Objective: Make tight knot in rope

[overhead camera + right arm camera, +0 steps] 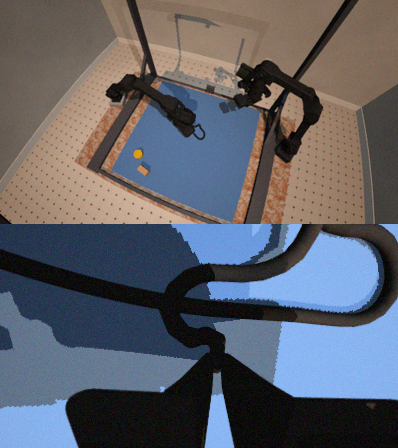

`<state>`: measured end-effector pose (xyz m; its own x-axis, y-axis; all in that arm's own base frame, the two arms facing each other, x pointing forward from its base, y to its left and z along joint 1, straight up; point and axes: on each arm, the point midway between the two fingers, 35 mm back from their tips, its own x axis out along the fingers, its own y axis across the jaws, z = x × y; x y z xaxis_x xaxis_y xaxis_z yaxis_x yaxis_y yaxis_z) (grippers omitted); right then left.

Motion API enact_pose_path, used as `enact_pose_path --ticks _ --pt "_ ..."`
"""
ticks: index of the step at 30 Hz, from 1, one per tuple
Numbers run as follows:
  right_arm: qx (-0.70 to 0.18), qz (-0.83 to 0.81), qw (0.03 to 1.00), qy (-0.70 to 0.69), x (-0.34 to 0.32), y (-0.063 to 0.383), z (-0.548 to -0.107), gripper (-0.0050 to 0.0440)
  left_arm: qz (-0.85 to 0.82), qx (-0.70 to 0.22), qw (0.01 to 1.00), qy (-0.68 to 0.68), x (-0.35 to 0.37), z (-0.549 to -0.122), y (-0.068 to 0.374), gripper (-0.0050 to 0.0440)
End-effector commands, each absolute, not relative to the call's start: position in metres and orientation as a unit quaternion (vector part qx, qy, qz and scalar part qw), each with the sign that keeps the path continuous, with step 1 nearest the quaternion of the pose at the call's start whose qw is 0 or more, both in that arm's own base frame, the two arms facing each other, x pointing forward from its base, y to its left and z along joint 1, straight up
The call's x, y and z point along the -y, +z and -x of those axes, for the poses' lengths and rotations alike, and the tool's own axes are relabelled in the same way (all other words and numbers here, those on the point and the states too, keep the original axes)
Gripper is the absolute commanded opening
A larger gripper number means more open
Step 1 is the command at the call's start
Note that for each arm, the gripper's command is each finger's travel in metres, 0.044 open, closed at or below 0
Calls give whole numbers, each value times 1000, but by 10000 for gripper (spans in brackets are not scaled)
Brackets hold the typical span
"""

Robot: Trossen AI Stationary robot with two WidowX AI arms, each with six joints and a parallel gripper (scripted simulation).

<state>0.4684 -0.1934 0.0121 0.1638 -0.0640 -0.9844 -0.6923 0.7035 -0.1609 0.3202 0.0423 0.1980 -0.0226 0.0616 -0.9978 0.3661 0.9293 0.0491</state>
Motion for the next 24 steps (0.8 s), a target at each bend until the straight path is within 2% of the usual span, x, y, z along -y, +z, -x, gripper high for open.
enact_pose_path --ticks 1,24 --pt "-598 319 703 214 198 27 -469 20 -153 -698 692 -106 -43 -319 206 85" --pt "-599 319 703 214 213 27 -455 20 -153 -698 692 -106 -43 -319 206 85"
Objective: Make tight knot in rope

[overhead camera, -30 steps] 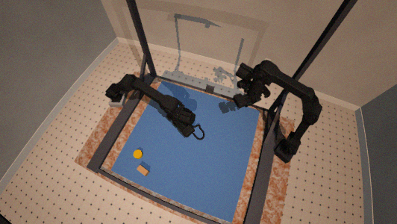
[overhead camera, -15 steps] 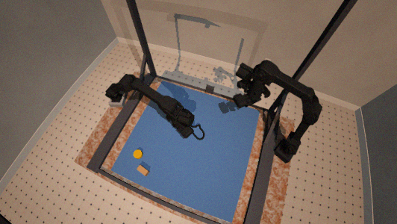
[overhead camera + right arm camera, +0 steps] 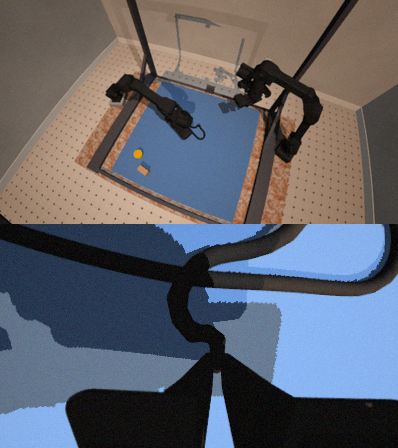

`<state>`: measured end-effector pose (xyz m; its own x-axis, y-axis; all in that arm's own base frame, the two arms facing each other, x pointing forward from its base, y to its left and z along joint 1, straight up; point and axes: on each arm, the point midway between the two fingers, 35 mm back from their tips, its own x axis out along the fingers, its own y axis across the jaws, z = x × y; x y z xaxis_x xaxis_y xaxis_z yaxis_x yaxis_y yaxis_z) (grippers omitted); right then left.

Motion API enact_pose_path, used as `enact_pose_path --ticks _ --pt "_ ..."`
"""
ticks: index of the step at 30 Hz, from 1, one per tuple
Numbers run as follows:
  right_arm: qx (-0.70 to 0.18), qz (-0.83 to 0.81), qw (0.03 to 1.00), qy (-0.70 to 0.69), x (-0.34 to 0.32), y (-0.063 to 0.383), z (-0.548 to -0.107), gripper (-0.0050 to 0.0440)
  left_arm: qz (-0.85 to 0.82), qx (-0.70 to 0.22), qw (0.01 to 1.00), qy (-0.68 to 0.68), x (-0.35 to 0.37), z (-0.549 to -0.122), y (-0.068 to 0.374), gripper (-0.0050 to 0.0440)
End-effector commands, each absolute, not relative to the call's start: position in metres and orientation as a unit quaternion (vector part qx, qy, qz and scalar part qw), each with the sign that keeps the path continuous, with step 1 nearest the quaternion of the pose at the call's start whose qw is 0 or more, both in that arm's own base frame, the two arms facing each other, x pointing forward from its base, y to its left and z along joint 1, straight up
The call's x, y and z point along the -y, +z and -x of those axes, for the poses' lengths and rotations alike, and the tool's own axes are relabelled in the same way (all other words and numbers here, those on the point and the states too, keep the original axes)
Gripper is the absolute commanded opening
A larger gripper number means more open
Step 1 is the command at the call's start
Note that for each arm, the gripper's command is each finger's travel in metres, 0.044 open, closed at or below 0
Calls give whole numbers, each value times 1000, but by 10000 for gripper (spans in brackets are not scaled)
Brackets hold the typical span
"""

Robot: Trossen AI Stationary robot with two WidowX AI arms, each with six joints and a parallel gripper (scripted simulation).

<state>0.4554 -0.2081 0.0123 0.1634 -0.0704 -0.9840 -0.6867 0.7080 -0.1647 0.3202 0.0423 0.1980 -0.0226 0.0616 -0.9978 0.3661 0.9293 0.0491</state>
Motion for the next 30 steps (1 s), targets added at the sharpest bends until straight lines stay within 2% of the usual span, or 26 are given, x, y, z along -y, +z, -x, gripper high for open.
enact_pose_path --ticks 1,30 --pt "-599 319 703 214 214 27 -454 20 -153 -698 692 -106 -43 -319 206 85" --pt "-599 319 702 214 230 26 -438 20 -153 -698 692 -106 -43 -319 206 85"
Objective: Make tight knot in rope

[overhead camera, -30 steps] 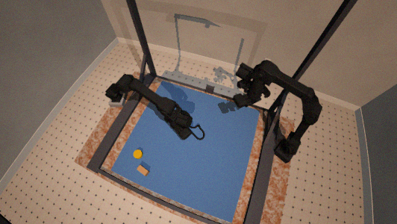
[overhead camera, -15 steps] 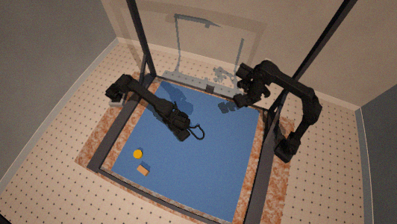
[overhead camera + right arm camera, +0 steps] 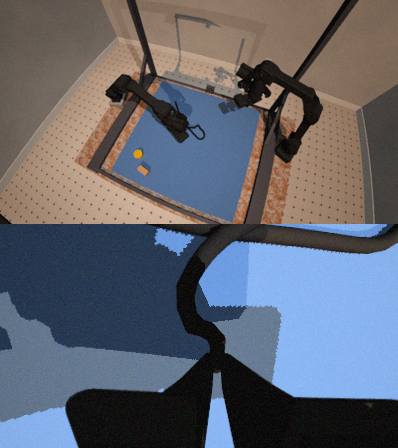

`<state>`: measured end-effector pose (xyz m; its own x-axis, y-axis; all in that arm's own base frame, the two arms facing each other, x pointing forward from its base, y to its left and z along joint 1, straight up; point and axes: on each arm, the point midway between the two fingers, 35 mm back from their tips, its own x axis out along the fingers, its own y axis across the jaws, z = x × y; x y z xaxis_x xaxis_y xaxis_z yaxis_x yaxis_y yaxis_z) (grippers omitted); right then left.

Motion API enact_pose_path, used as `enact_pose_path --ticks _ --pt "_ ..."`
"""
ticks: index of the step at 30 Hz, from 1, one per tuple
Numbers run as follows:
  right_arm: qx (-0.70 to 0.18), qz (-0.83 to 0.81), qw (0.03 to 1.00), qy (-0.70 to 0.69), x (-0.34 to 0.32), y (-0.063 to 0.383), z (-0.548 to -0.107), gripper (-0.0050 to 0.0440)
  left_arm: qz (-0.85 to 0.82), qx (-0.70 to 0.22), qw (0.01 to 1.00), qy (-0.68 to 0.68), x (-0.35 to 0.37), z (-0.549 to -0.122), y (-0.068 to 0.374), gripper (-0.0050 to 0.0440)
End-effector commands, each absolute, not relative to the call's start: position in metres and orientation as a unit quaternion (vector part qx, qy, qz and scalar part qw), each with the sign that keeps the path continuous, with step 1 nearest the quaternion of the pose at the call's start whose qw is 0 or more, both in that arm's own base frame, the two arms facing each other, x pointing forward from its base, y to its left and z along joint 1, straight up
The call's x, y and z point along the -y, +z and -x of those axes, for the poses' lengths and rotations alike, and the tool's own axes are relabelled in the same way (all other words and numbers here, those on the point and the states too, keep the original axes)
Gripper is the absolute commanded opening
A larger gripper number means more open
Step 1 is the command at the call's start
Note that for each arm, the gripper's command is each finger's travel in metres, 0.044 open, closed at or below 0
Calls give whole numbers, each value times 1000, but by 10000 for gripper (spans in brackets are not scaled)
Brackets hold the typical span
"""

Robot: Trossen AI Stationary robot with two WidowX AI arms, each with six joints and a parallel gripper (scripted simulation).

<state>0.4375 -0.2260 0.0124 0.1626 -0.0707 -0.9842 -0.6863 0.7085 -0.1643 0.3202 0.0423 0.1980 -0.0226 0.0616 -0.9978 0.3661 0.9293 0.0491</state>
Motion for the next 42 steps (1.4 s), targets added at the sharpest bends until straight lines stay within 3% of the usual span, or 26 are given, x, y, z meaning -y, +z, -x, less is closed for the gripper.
enact_pose_path --ticks 1,42 --pt "-599 319 702 214 231 26 -437 20 -153 -698 692 -106 -43 -319 206 85" --pt "-601 318 703 212 253 26 -415 20 -153 -698 692 -106 -43 -319 206 85"
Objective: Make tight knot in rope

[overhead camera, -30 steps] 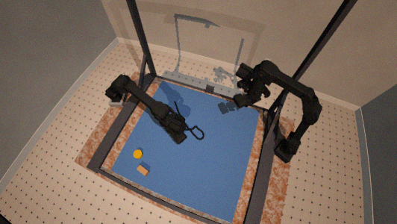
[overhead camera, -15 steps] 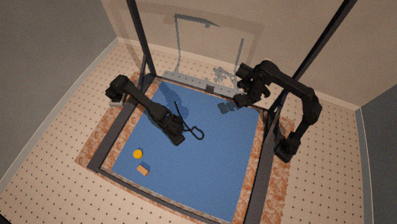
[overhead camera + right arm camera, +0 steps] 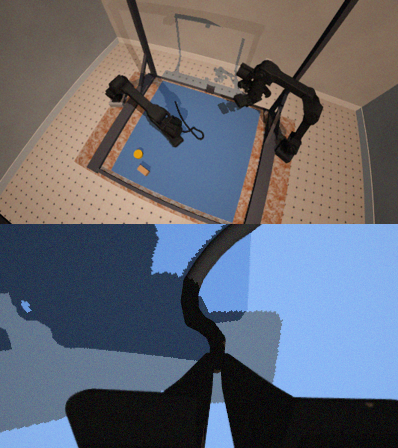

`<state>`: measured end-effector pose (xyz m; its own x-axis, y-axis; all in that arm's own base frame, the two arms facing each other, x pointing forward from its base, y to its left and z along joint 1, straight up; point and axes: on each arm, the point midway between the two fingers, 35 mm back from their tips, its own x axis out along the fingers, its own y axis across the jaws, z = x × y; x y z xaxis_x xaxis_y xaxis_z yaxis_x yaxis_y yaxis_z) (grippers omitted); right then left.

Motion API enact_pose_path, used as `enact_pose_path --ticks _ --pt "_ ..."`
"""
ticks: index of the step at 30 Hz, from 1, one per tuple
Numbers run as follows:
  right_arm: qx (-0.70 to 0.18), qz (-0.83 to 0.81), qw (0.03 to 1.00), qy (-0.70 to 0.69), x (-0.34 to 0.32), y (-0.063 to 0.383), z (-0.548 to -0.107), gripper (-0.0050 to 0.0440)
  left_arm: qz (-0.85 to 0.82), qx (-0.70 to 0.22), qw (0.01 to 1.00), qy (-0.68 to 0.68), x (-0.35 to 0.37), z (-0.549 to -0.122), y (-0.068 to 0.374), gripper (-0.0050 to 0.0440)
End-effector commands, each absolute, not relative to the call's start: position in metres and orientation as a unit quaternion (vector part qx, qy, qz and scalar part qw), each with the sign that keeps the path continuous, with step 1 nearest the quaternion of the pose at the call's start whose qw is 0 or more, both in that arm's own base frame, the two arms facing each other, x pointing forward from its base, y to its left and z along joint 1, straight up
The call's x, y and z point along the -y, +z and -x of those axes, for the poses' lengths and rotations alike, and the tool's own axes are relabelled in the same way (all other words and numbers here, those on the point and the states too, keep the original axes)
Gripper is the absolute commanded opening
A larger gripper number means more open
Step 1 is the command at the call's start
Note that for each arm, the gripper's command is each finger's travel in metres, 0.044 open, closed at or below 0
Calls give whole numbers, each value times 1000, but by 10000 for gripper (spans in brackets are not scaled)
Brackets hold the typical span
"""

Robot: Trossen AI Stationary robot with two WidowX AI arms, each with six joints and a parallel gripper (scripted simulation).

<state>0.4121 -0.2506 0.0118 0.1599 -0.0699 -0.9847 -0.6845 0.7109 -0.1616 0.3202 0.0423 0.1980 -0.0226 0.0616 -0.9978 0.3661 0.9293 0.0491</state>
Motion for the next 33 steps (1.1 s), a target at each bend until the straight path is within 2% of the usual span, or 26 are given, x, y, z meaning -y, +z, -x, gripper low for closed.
enact_pose_path --ticks 1,5,16,28,33 --pt "-601 318 703 212 253 26 -415 20 -153 -698 692 -106 -43 -319 206 85" --pt "-616 265 724 165 254 26 -419 20 -153 -698 692 -106 -43 -319 206 85" --pt "-636 -3 769 -69 257 27 -438 20 -153 -698 692 -106 -43 -319 206 85" --pt "-632 -42 767 -103 257 27 -440 20 -153 -698 692 -106 -43 -319 206 85" --pt "-638 17 768 -54 257 27 -440 20 -153 -698 692 -106 -43 -319 206 85"
